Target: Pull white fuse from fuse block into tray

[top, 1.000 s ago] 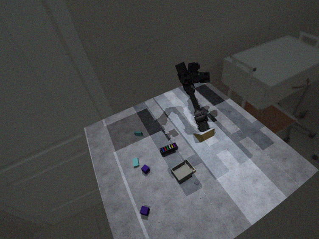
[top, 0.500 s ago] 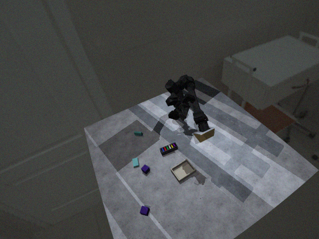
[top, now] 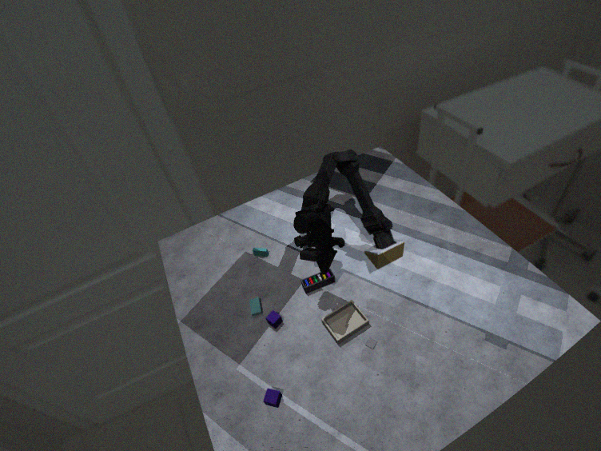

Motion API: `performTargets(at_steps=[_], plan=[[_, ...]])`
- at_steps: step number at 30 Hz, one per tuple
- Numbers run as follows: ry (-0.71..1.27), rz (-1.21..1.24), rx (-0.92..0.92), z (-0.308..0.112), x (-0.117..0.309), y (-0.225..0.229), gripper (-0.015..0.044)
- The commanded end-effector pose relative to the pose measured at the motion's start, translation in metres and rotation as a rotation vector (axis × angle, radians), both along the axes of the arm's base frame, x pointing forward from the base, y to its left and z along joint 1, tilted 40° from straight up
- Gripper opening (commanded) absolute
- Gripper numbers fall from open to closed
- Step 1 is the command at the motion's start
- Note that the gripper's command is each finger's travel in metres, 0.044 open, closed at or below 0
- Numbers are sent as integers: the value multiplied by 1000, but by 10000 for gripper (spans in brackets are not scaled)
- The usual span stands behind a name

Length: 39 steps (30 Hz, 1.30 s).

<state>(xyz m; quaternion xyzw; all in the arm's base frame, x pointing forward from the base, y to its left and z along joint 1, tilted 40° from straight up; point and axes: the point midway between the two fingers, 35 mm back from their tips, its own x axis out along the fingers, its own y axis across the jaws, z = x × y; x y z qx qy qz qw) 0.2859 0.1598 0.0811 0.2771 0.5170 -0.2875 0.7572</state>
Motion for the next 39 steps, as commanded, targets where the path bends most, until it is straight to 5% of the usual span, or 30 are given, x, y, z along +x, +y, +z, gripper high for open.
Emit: performTargets(at_steps=[1, 6, 39], plan=[[-17, -499, -221, -28, 5, -73, 64], [-83, -777, -377, -37, 2, -120, 64], [-84, -780, -380, -49, 5, -140, 64]])
